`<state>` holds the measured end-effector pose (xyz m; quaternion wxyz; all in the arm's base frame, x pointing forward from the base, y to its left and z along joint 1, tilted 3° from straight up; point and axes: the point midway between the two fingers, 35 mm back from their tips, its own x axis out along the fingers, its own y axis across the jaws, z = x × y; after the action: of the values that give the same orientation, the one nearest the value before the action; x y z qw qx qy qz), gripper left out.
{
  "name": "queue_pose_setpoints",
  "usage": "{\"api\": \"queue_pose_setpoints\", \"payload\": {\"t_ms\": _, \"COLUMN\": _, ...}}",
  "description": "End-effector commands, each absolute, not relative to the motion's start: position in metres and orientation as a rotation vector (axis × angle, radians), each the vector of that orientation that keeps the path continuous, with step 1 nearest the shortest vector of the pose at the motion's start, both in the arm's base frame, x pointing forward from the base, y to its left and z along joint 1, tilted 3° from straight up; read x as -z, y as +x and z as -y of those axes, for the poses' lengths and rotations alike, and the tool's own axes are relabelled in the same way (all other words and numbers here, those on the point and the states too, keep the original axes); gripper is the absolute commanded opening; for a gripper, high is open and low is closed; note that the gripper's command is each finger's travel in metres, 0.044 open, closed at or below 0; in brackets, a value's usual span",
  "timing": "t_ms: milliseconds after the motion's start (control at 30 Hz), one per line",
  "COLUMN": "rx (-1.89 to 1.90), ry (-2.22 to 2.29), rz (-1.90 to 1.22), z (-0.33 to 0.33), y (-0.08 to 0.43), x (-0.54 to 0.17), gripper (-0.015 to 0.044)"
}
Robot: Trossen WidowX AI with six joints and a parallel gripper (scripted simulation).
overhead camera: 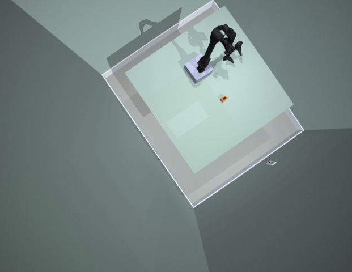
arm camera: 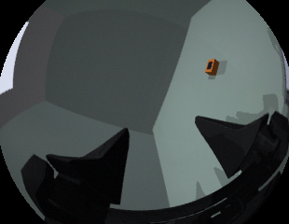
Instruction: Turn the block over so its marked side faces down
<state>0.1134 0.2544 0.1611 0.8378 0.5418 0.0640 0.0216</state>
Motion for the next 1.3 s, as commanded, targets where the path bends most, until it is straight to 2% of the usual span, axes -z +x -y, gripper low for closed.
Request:
{"api": "queue_pose_setpoints", "payload": {"t_ms": 0, "rx": -0.03, "ry": 1.165, "rz": -0.136, "z": -0.254, "y": 0.115, "x": -0.16, "gripper": 0.0426}}
{"api": "queue_pose_setpoints", "payload": {"t_ms": 233, "rx": 0.565, "ry": 1.88, "rz": 0.038, "z": -0.225, "y": 0.177, "x": -0.125, "gripper": 0.044}}
{"api": "queue_pose_setpoints", "payload": {"t_ms": 433, "rx": 1.076, "ry": 2.477, "rz": 0.555, "z": -0.197, "y": 0.222, "x": -0.096, "gripper": 0.044}}
{"api": "queue_pose_setpoints", "payload": {"t_ms": 633, "rx": 1.316, "ry": 2.736, "rz": 1.041, "z": -0.183, "y": 0.246, "x": -0.081, "gripper": 0.044}}
{"api": "queue_pose_setpoints", "payload": {"t_ms": 967, "rx": 1.521, "ry": 2.851, "rz": 2.13, "z": -0.16, "y": 0.284, "x": -0.063, "gripper": 0.044}}
{"api": "queue_pose_setpoints", "payload": {"t_ms": 1267, "rx": 1.389, "ry": 2.413, "rz": 3.303, "z": -0.133, "y": 0.318, "x": -0.054, "gripper": 0.044}}
